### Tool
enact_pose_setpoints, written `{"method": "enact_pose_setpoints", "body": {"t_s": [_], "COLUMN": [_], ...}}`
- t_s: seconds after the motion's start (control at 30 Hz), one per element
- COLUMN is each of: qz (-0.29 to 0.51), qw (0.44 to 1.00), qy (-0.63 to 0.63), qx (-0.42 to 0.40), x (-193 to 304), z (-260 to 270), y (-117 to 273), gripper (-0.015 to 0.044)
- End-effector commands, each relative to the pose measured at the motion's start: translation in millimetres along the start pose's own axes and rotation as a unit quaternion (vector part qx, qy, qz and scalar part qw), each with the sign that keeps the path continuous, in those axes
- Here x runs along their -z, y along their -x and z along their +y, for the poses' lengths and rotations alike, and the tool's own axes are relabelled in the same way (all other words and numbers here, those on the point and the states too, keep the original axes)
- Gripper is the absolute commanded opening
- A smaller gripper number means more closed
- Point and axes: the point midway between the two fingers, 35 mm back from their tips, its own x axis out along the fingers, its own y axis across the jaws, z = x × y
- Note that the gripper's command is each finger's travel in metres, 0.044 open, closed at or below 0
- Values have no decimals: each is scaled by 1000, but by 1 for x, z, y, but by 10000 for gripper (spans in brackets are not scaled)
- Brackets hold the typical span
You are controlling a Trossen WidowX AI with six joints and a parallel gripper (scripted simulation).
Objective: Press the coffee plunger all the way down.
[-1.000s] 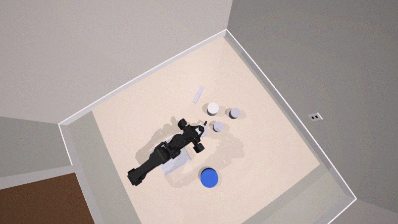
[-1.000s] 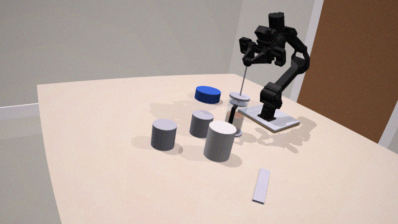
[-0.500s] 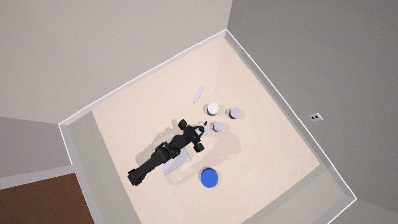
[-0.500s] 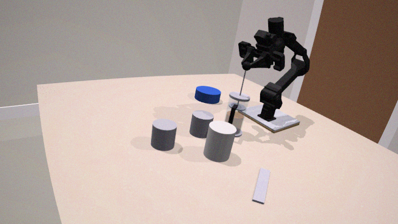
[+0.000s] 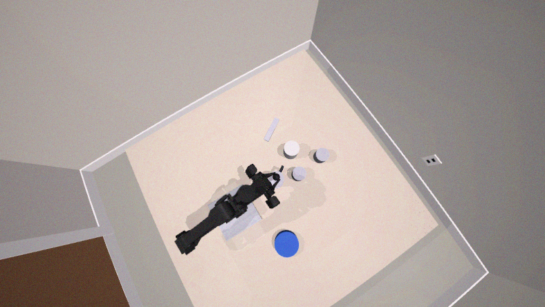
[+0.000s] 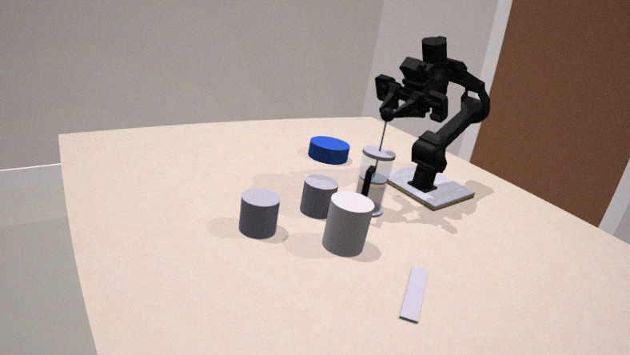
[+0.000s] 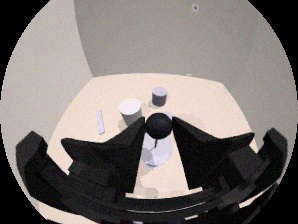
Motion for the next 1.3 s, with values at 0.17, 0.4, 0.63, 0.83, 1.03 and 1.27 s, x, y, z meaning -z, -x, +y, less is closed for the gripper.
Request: {"method": "enact_pose_setpoints", "body": {"t_s": [0.17, 0.4, 0.63, 0.83, 1.03, 1.27], "qz": [28, 28, 28, 28, 28, 28], "qw": [1000, 1000, 1000, 1000, 1000, 1000], "qy": [3, 3, 3, 3, 3, 3], "qx": [0, 0, 0, 0, 0, 0], "x": [30, 40, 48, 47, 46, 45], "z": [0, 0, 0, 0, 0, 0], "y": [-15, -21, -28, -31, -31, -32], "gripper": [125, 125, 125, 125, 125, 125]}}
